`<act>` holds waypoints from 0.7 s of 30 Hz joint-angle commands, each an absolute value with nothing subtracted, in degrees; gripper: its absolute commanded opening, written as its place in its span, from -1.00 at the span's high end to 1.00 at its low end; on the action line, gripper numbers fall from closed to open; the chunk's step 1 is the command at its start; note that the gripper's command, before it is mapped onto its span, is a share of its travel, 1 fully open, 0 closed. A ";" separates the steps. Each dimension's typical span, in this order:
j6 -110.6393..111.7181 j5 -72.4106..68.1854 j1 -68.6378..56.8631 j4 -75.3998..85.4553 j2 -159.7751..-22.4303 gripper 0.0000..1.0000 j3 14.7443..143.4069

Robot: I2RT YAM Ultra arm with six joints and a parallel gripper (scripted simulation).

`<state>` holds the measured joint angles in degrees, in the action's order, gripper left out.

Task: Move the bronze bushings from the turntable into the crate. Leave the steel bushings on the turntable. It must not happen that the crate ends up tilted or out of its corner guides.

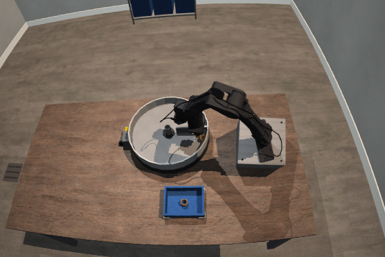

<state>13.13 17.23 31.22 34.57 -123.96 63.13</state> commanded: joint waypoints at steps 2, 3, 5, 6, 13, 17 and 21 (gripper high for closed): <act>13.53 17.49 32.32 35.24 -124.98 0.74 64.97; 13.53 17.49 32.32 35.24 -124.98 0.74 64.97; 13.53 17.49 32.32 35.24 -124.98 0.74 64.97; 13.53 17.49 32.32 35.24 -124.98 0.74 64.97; 13.54 17.49 32.32 35.26 -124.98 0.74 64.98; 13.74 17.46 32.41 35.48 -125.05 0.74 65.18; 13.87 17.42 32.53 35.72 -125.18 0.74 65.50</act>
